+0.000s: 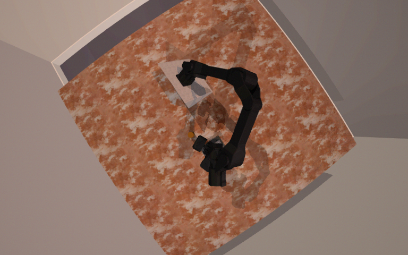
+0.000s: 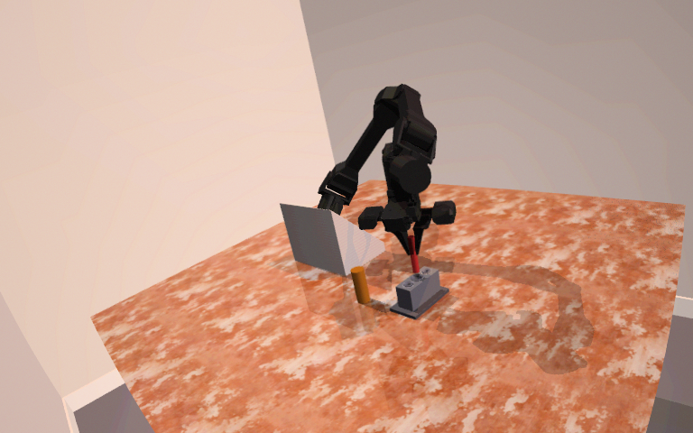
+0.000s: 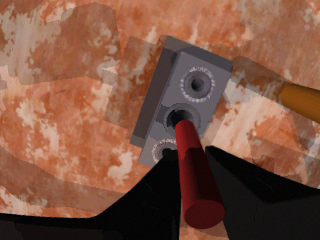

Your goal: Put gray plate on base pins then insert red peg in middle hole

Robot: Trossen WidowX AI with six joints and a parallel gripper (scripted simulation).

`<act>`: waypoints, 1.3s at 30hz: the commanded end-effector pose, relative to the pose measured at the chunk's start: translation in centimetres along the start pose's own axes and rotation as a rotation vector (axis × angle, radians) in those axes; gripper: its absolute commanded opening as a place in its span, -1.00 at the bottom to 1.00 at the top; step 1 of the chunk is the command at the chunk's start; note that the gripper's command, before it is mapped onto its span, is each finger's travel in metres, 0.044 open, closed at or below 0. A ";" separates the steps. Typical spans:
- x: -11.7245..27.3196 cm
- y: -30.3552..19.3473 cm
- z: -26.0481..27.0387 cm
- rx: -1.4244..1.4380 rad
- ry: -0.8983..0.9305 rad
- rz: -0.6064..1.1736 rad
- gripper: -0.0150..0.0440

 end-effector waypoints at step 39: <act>-1.5 0.1 0.0 0.008 -0.002 -0.005 -0.49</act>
Point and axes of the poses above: the point midway between the two fingers, 35 mm back from their tips, its own x axis back along the fingers, its own z axis across the jaws, y = z × x, the point moved 3 cm from there along x, back along the fingers, and after that the axes turned 14 degrees about -x, right-handed, at the moved point
